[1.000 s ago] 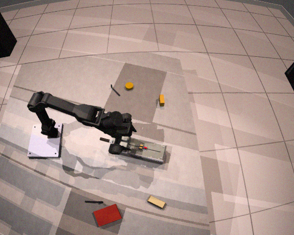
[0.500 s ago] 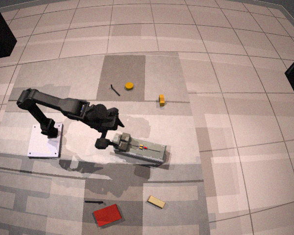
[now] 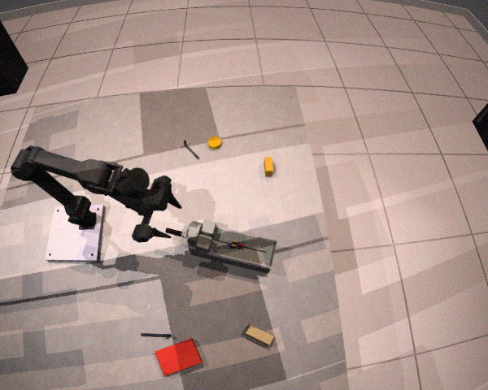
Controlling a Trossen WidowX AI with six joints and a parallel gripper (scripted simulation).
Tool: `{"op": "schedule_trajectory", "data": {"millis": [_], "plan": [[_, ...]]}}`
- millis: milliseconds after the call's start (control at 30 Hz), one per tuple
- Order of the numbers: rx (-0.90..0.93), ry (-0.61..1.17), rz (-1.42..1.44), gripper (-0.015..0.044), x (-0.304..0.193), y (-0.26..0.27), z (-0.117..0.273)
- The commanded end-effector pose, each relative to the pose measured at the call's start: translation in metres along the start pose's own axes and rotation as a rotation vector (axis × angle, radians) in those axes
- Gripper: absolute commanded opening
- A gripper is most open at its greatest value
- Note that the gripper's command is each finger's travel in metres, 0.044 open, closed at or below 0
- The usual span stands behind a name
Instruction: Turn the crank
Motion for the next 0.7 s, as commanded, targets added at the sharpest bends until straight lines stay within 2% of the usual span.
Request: {"op": "schedule_trajectory", "data": {"millis": [0,367,667], "plan": [[-0.005,-0.006,0.008,0.044,-0.006,-0.001,-0.001],[-0.005,-0.006,0.008,0.044,-0.035,-0.006,-0.03],[-0.005,-0.006,0.008,0.044,-0.041,-0.007,-0.037]]}}
Point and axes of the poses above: the point midway between the two fingers, 35 mm back from their tips, its own z axis back along the fingers, its own y axis across the jaws, x = y × z, the point moved 10 cm from there along z, back along the fingers, and after that the axes turned 9 degrees about -z, right-handed, at the moved point
